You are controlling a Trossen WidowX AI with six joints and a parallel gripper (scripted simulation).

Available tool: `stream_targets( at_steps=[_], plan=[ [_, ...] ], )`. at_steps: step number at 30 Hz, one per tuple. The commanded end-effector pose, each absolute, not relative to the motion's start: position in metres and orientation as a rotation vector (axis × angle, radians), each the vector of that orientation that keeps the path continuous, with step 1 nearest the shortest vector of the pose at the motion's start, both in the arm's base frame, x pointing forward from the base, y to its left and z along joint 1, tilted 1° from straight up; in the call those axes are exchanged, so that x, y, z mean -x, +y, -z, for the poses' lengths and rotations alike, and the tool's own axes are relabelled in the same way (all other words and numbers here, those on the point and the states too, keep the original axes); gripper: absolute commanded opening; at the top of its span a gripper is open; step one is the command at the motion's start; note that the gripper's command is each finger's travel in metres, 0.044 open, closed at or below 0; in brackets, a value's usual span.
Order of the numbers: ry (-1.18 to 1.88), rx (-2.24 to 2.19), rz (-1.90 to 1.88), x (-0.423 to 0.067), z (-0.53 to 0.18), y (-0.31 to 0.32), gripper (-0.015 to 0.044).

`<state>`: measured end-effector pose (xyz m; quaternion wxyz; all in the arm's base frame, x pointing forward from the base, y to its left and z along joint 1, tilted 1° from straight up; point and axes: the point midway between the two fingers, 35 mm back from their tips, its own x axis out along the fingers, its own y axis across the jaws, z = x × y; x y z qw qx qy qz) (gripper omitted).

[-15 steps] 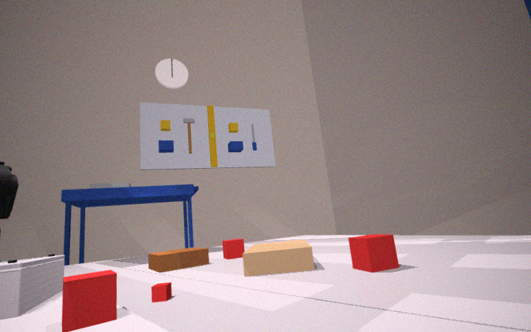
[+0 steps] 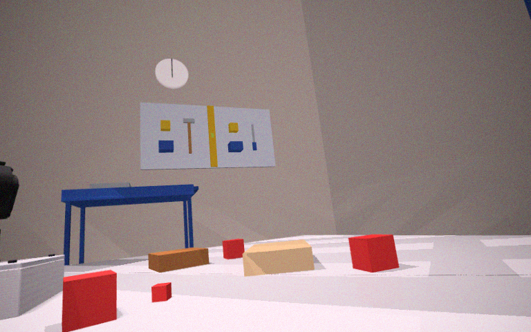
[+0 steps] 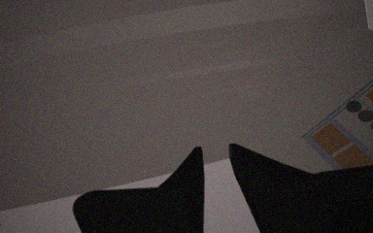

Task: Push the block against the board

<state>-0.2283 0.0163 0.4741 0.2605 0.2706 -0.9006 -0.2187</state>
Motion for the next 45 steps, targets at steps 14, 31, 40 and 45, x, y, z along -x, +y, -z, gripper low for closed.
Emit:
stream_targets(
  at_steps=[14,31,40,45],
  plan=[
    [-1.906,-0.615,0.902,0.147,-0.536,-0.060,0.0000],
    [-1.369,-0.477,0.944,0.020,-0.571,-0.115,0.0000],
    [-1.099,-0.376,0.910,-0.055,-0.571,-0.129,0.0000],
    [-0.957,-0.323,0.880,-0.098,-0.565,-0.132,0.0000]
  ],
)
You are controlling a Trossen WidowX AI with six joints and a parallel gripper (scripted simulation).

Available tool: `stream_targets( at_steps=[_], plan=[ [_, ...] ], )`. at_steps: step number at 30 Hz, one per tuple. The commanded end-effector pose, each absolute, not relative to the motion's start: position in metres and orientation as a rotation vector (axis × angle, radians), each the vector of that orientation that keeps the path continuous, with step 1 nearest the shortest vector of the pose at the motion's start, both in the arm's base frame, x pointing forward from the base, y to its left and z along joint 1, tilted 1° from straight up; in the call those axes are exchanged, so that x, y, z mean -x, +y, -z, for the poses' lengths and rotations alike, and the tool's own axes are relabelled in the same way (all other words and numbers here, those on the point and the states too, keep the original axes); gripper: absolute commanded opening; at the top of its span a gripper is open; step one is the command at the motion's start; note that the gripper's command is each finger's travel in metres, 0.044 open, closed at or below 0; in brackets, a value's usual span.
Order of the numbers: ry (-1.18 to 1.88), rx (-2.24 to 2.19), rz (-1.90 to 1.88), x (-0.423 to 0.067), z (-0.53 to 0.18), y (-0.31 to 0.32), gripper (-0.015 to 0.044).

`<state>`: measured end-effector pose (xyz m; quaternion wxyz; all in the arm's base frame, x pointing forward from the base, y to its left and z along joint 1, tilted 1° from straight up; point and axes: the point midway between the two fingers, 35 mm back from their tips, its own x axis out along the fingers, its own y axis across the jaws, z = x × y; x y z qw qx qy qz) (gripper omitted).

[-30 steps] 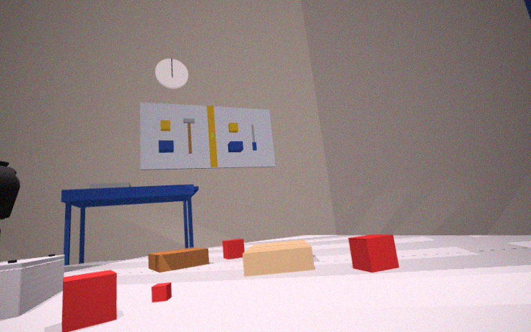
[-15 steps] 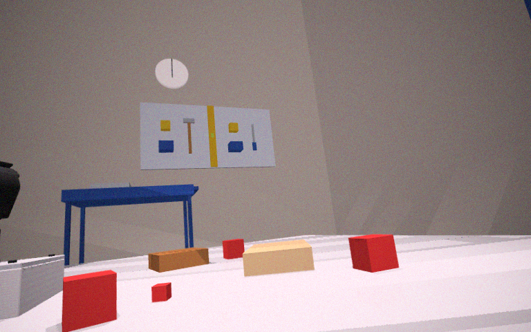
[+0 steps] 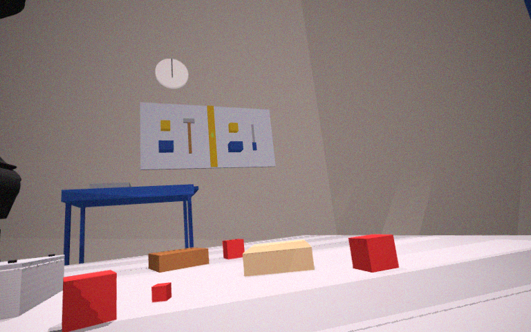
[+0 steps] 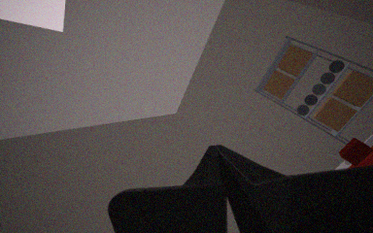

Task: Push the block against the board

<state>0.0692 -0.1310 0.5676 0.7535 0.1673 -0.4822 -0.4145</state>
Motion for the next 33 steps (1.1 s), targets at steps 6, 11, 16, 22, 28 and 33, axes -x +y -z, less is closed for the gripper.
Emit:
stream_targets(
  at_steps=[6,11,16,22,28,33],
  plan=[
    [-0.783,-0.248,0.835,-0.148,-0.555,-0.131,0.0000],
    [-0.640,-0.179,0.788,-0.188,-0.543,-0.125,0.0000],
    [-0.506,-0.108,0.723,-0.228,-0.528,-0.114,0.0000],
    [-0.353,-0.018,0.630,-0.273,-0.506,-0.095,0.0000],
    [-0.218,0.065,0.520,-0.312,-0.482,-0.070,0.0000],
    [-0.108,0.141,0.426,-0.341,-0.459,-0.046,0.0000]
  ],
)
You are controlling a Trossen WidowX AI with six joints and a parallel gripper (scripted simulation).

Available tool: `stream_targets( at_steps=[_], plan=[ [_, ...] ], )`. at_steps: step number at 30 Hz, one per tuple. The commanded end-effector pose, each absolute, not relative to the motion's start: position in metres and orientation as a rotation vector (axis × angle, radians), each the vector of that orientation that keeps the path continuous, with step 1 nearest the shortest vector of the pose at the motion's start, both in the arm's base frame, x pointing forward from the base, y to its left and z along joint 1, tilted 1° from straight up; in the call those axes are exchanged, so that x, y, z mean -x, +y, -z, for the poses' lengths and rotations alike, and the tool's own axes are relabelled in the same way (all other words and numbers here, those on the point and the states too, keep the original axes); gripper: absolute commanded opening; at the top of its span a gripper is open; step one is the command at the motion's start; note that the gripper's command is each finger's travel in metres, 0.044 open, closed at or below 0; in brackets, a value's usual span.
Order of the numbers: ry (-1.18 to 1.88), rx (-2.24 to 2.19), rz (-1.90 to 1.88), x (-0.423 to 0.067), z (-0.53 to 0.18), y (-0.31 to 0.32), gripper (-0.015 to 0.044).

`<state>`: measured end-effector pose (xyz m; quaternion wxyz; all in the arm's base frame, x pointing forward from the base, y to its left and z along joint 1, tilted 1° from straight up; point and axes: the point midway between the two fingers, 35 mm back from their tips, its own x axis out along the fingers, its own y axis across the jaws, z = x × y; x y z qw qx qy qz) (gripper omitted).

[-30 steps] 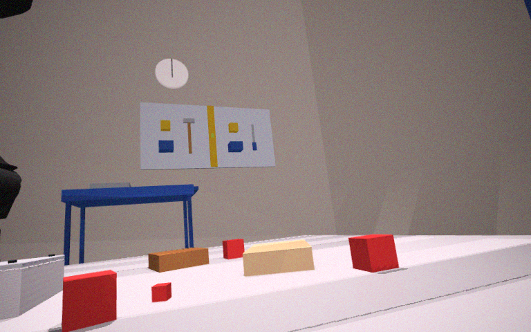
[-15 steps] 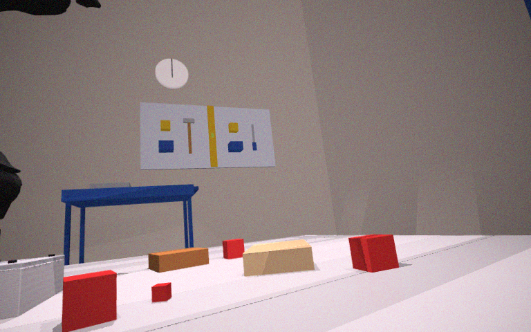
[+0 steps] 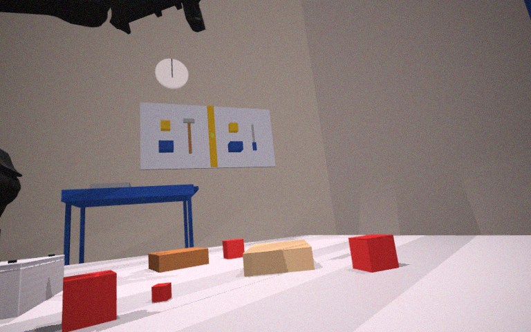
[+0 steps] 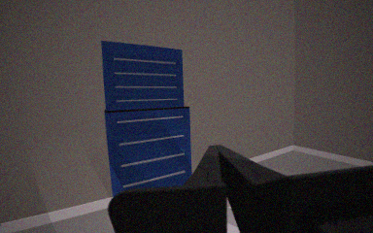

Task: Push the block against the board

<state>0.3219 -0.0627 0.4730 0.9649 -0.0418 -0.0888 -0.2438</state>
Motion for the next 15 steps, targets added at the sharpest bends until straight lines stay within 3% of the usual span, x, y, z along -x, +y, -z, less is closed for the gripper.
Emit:
stream_targets(
  at_steps=[1,15],
  plan=[
    [-0.085,0.160,0.409,-0.346,-0.454,-0.042,0.0000],
    [0.205,0.421,0.141,-0.400,-0.380,0.027,0.0000]
  ],
)
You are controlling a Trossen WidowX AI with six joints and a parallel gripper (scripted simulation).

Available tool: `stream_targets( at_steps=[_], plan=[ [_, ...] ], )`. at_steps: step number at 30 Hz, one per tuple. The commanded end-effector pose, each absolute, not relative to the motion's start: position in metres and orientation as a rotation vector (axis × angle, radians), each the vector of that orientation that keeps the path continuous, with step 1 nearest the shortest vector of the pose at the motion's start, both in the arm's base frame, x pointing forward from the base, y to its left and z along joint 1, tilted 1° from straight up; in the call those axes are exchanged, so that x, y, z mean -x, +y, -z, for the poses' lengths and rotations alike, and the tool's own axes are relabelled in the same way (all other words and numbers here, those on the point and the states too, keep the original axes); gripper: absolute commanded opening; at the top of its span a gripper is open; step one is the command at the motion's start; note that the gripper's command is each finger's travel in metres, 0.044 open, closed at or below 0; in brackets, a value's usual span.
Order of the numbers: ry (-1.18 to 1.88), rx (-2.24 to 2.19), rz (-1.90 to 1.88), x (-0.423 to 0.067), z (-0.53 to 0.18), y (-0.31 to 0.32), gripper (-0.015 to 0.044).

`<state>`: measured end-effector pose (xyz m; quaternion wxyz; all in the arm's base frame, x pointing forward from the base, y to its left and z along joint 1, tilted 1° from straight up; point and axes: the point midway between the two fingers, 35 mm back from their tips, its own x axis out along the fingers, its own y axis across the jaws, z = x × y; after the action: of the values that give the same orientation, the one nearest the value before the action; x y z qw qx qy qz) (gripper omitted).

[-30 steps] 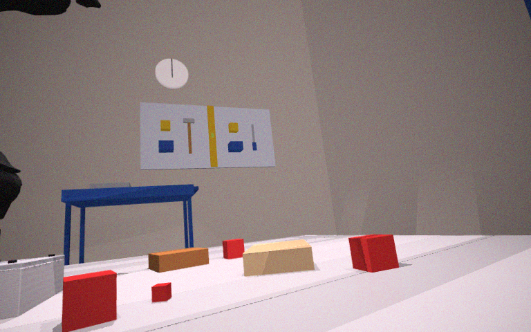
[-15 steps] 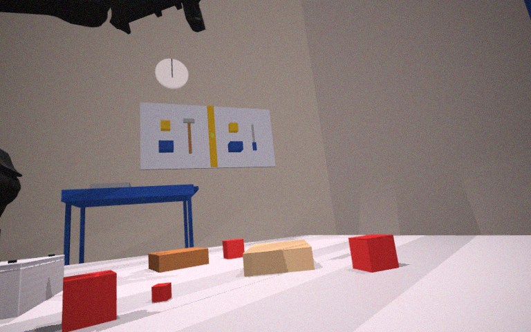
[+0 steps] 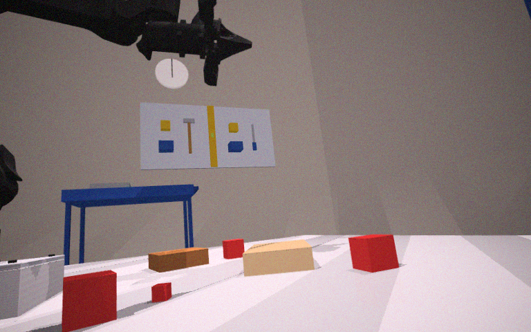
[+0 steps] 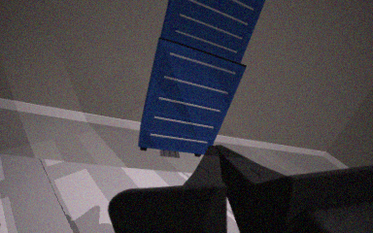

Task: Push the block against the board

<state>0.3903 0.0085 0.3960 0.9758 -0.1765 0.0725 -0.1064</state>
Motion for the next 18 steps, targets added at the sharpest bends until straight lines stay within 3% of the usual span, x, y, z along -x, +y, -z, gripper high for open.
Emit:
stream_targets(
  at_steps=[1,18],
  plan=[
    [0.223,0.439,0.120,-0.403,-0.374,0.032,0.0000],
    [0.504,0.679,-0.253,-0.419,-0.271,0.125,0.0000]
  ],
)
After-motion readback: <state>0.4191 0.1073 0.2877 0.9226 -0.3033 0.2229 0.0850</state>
